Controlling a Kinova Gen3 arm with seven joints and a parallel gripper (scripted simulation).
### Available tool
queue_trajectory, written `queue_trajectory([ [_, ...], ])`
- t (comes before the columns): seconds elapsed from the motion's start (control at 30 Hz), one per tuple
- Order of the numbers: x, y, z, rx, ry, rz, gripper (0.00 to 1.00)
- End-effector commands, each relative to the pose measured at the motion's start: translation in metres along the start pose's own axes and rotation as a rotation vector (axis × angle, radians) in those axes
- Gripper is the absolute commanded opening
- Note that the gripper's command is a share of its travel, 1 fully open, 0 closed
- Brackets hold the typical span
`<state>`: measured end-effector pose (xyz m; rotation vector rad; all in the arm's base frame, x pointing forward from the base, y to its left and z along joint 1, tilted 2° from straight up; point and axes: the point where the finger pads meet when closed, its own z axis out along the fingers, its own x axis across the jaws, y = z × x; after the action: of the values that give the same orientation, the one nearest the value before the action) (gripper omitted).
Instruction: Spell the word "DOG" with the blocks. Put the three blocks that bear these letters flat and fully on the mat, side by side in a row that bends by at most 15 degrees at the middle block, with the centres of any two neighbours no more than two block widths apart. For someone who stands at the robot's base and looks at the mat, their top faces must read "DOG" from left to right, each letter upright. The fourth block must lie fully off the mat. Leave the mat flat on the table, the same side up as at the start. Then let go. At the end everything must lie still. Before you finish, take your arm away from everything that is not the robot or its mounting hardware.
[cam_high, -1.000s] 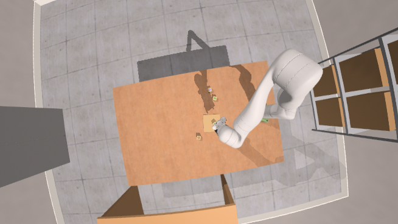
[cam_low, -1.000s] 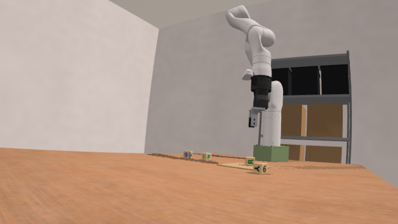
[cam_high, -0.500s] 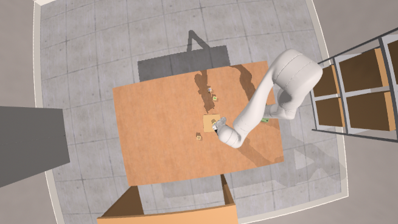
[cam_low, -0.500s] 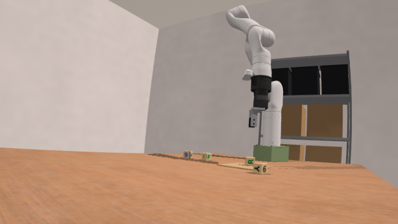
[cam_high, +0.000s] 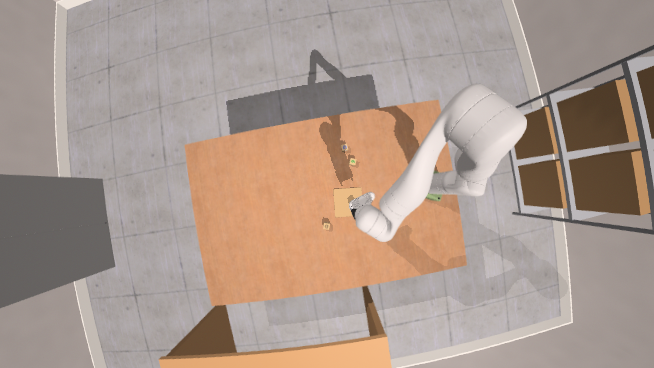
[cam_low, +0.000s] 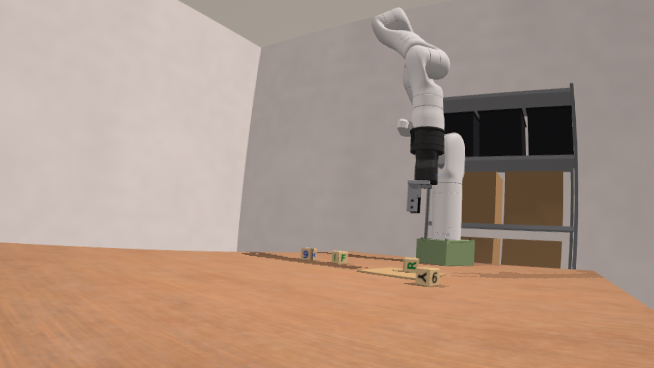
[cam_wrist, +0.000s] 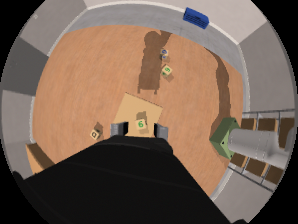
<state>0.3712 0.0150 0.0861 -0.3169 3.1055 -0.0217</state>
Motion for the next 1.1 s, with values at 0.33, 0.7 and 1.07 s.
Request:
queue_trajectory([
  [0.33, 0.002, 0.002, 0.013, -0.005, 0.008, 0.370, 1.00],
  [0.7, 0.002, 0.002, 0.026, -0.003, 0.007, 0.842, 1.00],
  [1.07, -0.002, 0.002, 0.034, 0.001, -0.004, 1.140, 1.00],
])
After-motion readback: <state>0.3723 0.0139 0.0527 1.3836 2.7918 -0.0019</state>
